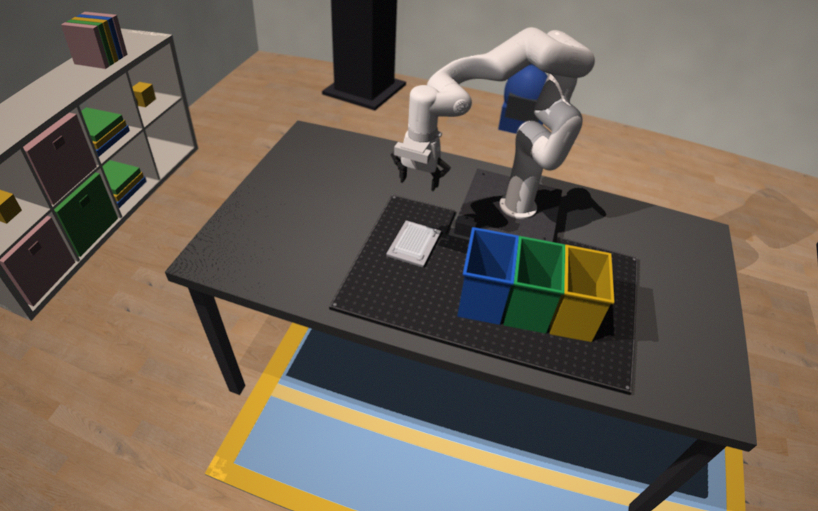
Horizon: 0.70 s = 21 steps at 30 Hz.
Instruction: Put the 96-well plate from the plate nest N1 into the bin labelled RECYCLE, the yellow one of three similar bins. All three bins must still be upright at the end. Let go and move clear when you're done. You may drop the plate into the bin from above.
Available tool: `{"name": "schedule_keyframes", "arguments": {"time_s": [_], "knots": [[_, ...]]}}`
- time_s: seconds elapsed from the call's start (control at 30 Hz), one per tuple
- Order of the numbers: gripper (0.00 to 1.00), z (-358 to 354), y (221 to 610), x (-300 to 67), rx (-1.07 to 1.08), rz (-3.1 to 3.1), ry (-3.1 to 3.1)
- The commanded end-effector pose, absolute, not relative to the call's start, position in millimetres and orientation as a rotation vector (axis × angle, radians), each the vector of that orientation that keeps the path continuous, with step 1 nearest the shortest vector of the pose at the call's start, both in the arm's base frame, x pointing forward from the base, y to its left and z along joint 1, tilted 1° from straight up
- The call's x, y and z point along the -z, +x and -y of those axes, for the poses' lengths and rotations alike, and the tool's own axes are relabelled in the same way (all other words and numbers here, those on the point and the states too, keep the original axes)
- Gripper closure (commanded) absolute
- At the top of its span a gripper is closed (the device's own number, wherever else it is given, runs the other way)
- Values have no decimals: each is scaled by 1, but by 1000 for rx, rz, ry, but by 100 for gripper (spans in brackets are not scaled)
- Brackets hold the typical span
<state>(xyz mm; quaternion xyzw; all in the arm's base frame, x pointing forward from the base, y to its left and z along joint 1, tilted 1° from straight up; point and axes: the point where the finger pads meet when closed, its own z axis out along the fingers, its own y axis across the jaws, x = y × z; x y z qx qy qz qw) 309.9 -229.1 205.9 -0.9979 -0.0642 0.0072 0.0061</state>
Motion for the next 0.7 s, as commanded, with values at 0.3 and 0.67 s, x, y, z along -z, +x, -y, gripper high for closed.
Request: {"name": "schedule_keyframes", "arguments": {"time_s": [0.3,0.67], "knots": [[0,230,310,-192,-18,201,-3125],[0,230,310,-174,-18,201,-3125]]}}
